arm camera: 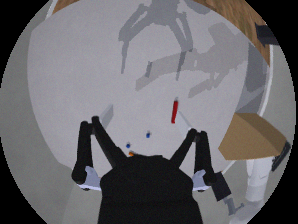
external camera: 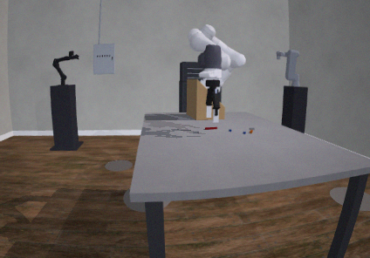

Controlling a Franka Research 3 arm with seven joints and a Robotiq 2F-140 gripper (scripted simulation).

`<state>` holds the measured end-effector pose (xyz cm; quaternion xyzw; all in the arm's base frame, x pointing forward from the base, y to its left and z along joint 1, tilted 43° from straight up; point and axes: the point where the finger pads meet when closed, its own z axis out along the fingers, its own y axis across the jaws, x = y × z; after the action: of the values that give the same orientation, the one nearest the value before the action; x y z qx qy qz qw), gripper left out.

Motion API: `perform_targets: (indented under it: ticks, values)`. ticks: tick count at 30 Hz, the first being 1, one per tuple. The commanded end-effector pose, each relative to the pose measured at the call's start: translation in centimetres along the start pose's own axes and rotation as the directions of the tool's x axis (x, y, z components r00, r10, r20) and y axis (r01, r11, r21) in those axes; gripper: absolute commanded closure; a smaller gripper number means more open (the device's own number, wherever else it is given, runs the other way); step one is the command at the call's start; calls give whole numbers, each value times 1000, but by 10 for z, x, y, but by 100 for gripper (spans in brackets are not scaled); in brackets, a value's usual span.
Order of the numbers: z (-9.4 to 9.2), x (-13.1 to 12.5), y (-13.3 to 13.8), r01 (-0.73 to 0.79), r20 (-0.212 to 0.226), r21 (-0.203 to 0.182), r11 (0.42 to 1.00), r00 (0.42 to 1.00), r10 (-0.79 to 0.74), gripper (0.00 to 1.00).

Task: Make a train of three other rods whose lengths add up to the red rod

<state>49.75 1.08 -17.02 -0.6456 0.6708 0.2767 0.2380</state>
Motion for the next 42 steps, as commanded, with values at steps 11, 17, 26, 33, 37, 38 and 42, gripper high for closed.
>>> perform_targets:
  ticks: [11, 17, 26, 33, 37, 38, 42]
  values:
    - [0, 0, 0, 5, 0, -2, 1000, 1000, -5, 0]
    - [0, 0, 0, 5, 0, -2, 1000, 1000, -5, 0]
    - [0, 0, 0, 5, 0, -2, 1000, 1000, -5, 0]
    - [0, 10, 13, 194, 7, -10, 981, 981, -194, 0]
    - [0, 12, 17, 246, 9, -11, 969, 969, -246, 0]
    - [0, 13, 18, 260, 10, -12, 966, 966, -260, 0]
    - [0, 16, 22, 317, 13, -13, 948, 949, -316, 0]
